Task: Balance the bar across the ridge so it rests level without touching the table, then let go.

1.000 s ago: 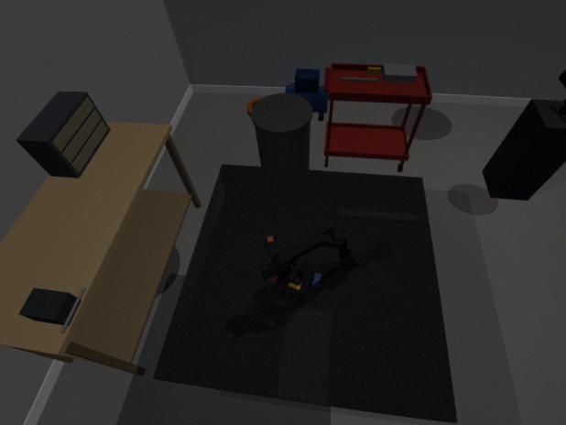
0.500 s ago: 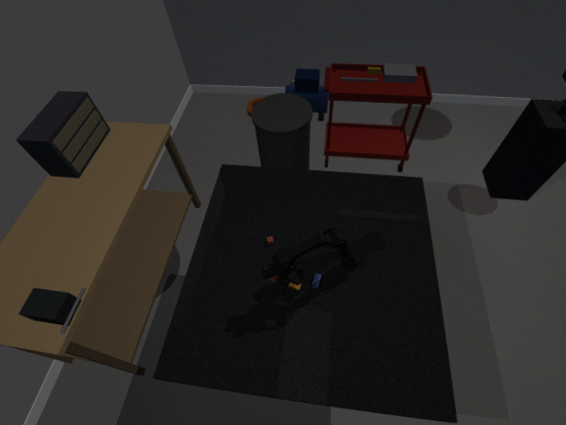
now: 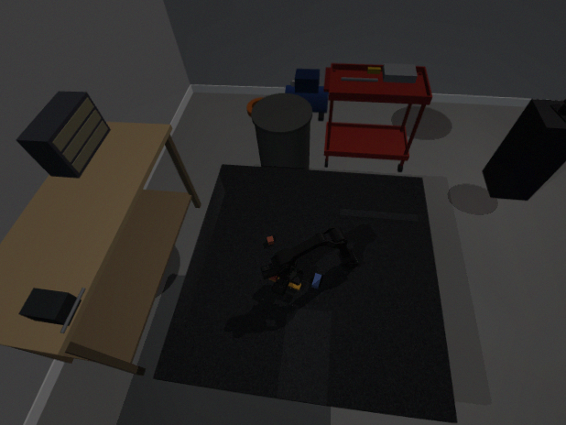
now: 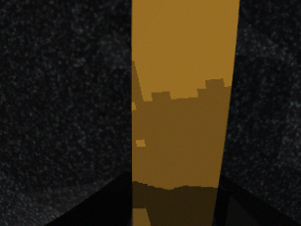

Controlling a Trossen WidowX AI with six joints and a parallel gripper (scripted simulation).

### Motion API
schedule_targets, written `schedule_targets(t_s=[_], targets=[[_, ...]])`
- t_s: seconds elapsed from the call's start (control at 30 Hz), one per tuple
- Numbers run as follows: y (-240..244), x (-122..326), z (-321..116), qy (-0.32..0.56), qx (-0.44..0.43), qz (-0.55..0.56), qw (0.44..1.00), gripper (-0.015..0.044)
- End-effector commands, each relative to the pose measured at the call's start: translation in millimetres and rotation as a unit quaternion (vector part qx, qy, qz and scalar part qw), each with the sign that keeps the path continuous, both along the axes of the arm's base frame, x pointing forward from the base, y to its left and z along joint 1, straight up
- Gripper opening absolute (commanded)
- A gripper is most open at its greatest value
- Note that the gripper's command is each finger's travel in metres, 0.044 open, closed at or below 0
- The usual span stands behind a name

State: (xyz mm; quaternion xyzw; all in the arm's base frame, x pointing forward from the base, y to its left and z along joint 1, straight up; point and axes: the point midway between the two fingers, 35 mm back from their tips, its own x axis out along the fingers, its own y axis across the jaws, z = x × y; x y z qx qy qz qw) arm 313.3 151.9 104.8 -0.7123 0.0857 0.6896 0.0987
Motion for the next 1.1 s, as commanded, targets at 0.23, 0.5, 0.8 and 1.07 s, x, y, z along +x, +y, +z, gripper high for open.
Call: schedule_targets(t_s=[0.23, 0.5, 0.8, 1.07], targets=[[0.0, 0.0, 0.1, 0.000, 0.000, 0.000, 1.000, 0.0169], [0.0, 0.0, 0.1, 0.000, 0.000, 0.000, 1.000, 0.0170], [0.0, 0.0, 0.1, 0.000, 0.000, 0.000, 1.000, 0.0172], [0.0, 0.0, 0.1, 0.000, 0.000, 0.000, 1.000, 0.0185]])
